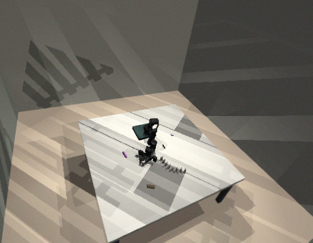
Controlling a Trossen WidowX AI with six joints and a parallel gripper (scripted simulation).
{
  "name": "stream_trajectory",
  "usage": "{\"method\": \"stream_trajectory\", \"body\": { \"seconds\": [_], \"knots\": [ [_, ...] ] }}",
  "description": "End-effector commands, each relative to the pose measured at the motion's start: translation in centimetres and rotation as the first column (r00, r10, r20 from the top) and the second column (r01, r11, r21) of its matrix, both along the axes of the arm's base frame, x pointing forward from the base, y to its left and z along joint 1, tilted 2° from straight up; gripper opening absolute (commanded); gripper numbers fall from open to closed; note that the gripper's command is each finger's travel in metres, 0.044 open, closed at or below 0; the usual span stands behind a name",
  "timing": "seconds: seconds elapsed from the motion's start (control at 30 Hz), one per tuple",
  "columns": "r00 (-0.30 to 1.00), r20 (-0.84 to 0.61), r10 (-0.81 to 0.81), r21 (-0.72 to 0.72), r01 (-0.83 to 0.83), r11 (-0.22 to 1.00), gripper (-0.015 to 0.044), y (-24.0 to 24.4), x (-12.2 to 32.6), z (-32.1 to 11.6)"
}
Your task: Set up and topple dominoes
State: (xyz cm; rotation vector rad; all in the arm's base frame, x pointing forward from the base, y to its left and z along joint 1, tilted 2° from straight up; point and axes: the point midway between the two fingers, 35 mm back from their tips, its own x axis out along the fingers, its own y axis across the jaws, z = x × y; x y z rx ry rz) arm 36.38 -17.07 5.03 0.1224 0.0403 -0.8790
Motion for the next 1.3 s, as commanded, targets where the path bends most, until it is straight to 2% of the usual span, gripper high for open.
{"method": "stream_trajectory", "body": {
  "seconds": [0.0,0.17,0.6,0.73,0.93,1.07,1.27],
  "knots": [
    [1.000,0.000,-0.007,0.004,0.007,1.000,0.0107,-0.1,-0.1,-0.4],
    [1.000,0.000,-0.007,0.004,0.007,1.000,0.0107,-0.1,-0.1,-0.4],
    [1.000,0.000,-0.007,0.004,0.007,1.000,0.0440,-0.1,-0.1,-0.4],
    [1.000,-0.002,-0.006,0.003,0.006,1.000,0.0440,-0.1,-0.1,0.2],
    [1.000,-0.003,0.000,0.001,0.000,1.000,0.0440,0.0,-0.2,4.6],
    [1.000,-0.004,0.001,0.003,-0.001,1.000,0.0440,0.0,-0.1,4.7],
    [0.995,-0.087,0.052,0.076,-0.045,0.996,0.0440,-0.5,4.1,4.3]
  ]
}}
